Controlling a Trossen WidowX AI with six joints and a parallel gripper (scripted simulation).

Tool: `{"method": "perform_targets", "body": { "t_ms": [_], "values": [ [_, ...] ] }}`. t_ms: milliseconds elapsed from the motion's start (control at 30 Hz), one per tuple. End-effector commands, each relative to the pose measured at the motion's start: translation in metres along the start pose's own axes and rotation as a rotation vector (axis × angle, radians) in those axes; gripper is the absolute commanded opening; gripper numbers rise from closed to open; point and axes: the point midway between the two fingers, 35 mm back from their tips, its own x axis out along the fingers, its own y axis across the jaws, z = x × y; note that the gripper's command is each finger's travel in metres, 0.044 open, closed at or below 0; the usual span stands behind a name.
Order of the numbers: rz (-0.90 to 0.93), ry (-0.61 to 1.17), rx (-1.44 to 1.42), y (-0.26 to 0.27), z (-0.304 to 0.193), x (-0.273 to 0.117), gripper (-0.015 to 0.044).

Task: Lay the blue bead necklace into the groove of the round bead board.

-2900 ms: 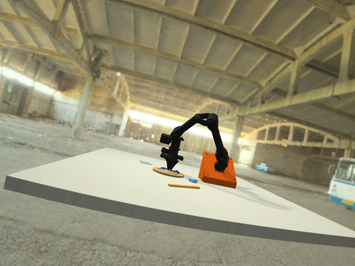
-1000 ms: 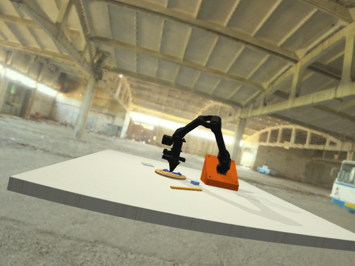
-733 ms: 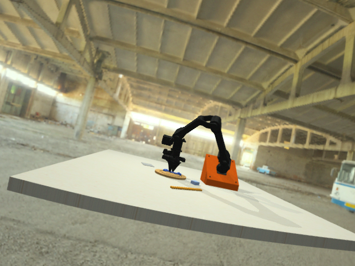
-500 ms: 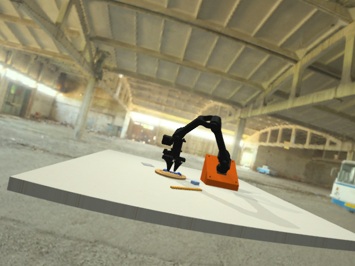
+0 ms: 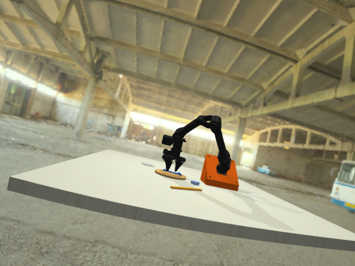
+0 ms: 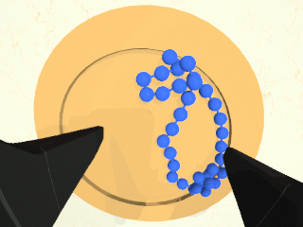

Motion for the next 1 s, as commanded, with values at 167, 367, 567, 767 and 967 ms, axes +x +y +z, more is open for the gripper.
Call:
{"method": "perform_targets", "body": {
  "t_ms": [167, 367, 567, 767, 967],
  "values": [
    [0.002, 0.001, 0.007, 0.0, 0.0, -0.001, 0.0414],
    [0.001, 0.0, 0.322, -0.003, 0.01, -0.031, 0.0256],
    [0.001, 0.0, 0.333, -0.003, 0.01, -0.031, 0.012],
    [0.001, 0.0, 0.333, -0.003, 0.01, -0.016, 0.012],
    [0.008, -0.013, 0.323, -0.001, 0.013, -0.022, 0.012]
  ]
}}
